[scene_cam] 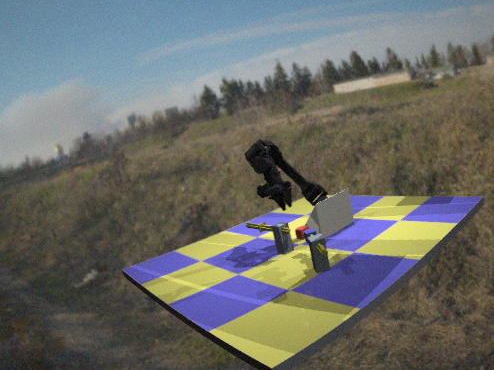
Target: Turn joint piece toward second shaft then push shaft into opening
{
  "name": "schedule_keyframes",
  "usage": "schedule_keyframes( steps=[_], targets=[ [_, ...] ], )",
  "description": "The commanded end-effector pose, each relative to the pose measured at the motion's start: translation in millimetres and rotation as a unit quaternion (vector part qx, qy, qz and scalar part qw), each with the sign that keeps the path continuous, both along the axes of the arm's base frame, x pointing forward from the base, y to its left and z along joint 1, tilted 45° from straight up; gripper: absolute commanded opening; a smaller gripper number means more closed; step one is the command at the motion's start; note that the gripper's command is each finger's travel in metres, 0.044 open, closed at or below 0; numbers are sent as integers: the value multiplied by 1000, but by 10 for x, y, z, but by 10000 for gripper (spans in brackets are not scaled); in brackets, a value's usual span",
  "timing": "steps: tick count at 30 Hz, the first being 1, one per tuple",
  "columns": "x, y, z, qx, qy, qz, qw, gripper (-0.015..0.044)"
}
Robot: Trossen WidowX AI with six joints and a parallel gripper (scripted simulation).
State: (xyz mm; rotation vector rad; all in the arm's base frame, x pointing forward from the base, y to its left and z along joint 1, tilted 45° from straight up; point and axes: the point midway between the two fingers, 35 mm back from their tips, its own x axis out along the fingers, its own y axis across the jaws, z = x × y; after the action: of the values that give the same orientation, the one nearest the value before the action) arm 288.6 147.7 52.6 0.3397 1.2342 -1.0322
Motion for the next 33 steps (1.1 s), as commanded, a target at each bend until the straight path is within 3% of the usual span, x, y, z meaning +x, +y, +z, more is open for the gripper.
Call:
schedule_keyframes(
  steps=[1, 19, 27, 33],
  targets=[
    [-20, -84, -1, 16, -20, -47, 999, 440],
    [-50, -485, 65, 104, -135, -295, 940, 440],
    [-44, -501, 78, 104, -136, -295, 940, 440],
    [119, -925, 479, 83, -119, -219, 965, 440]
  ],
)
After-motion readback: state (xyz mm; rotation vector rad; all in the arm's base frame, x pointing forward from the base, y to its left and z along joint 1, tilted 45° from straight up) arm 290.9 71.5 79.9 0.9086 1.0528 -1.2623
